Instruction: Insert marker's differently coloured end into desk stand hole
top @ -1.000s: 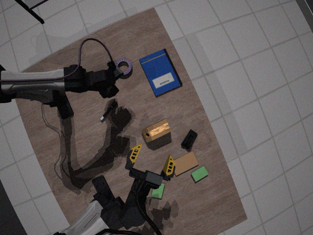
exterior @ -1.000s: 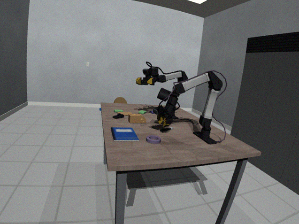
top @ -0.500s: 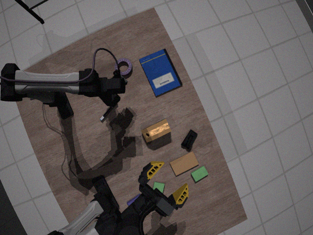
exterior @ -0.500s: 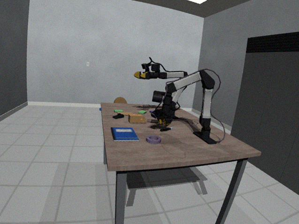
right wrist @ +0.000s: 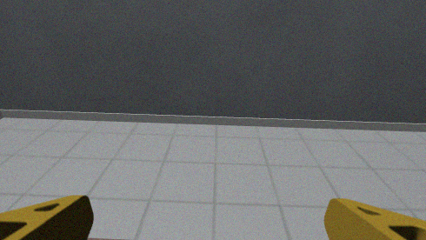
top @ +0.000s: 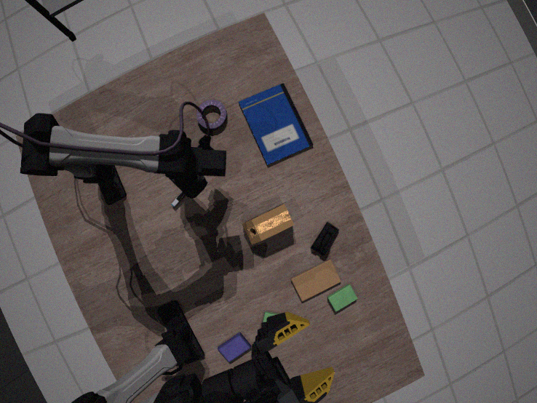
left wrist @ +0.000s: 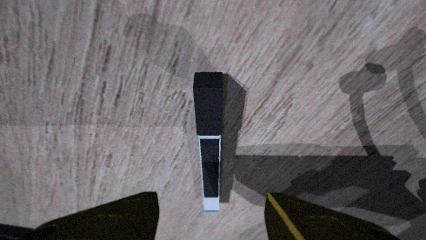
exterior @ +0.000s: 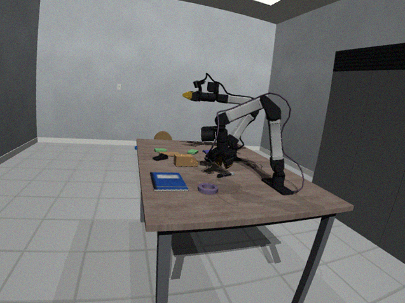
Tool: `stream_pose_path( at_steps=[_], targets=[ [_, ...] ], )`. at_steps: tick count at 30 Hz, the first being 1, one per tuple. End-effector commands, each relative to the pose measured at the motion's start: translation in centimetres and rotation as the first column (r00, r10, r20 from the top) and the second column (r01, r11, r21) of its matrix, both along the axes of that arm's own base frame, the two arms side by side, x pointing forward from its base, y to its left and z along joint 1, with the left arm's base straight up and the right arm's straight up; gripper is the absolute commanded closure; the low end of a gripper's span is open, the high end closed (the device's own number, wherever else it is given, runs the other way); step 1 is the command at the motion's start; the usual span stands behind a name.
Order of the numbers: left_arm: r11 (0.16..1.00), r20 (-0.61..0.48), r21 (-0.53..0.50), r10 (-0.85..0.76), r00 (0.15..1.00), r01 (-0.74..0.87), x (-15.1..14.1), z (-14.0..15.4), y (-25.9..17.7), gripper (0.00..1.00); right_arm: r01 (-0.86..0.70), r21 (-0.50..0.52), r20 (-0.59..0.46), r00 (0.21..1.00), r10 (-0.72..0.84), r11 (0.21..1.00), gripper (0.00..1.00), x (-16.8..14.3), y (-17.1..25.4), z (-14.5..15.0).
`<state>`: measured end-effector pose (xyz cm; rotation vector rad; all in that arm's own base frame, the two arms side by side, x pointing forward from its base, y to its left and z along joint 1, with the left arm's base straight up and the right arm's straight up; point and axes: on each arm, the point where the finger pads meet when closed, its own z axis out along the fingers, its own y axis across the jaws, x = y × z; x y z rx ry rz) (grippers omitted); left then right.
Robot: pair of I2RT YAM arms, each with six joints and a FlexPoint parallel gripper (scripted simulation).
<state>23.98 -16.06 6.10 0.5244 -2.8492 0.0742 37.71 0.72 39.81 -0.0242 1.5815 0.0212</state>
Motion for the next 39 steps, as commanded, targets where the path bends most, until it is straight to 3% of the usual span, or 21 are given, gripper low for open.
stream_pose_path(
  at_steps=[1,4,20,21,23,25,27,30,39],
  targets=[
    [0.999,-0.005,-0.024,0.036,0.999,-0.036,0.5,1.4,-0.5,0.50,0.053,-0.017,0.012,0.999,-0.053,0.998,0.00,-0.4,-1.3,2.0],
    [1.000,0.002,-0.027,0.010,1.000,-0.010,0.6,1.2,-0.7,0.50,0.041,0.006,0.132,0.990,-0.041,0.999,0.00,-1.5,-1.1,5.3],
    [0.999,0.007,-0.027,0.031,1.000,-0.031,0.3,1.5,-0.4,0.50,0.026,0.008,0.129,0.991,-0.027,1.000,0.00,-0.7,-0.6,4.9],
    [1.000,-0.031,-0.019,-0.011,0.999,0.010,-1.7,1.0,-0.1,0.50,0.026,0.008,0.129,0.991,-0.027,1.000,0.00,-0.7,-0.6,4.9],
    [0.998,0.063,-0.057,0.017,0.998,-0.014,1.2,1.9,-0.6,0.50,0.026,0.008,0.129,0.991,-0.027,1.000,0.00,-0.7,-0.6,4.9],
    [0.998,0.063,-0.057,0.017,0.998,-0.014,1.2,1.9,-0.6,0.50,0.026,0.008,0.129,0.991,-0.027,1.000,0.00,-0.7,-0.6,4.9],
    [1.000,-0.024,-0.015,0.011,1.000,-0.012,-0.7,0.8,-0.4,0.50,0.026,0.008,0.129,0.991,-0.027,1.000,0.00,-0.7,-0.6,4.9],
    [1.000,-0.028,-0.007,0.021,0.999,-0.021,-0.6,-1.4,-0.5,0.50,0.026,0.008,0.129,0.991,-0.027,1.000,0.00,-0.7,-0.6,4.9],
    [0.999,0.011,-0.033,0.015,1.000,-0.014,-0.6,-1.7,-1.0,0.50,0.026,0.008,0.129,0.991,-0.027,1.000,0.00,-0.7,-0.6,4.9]
  ],
)
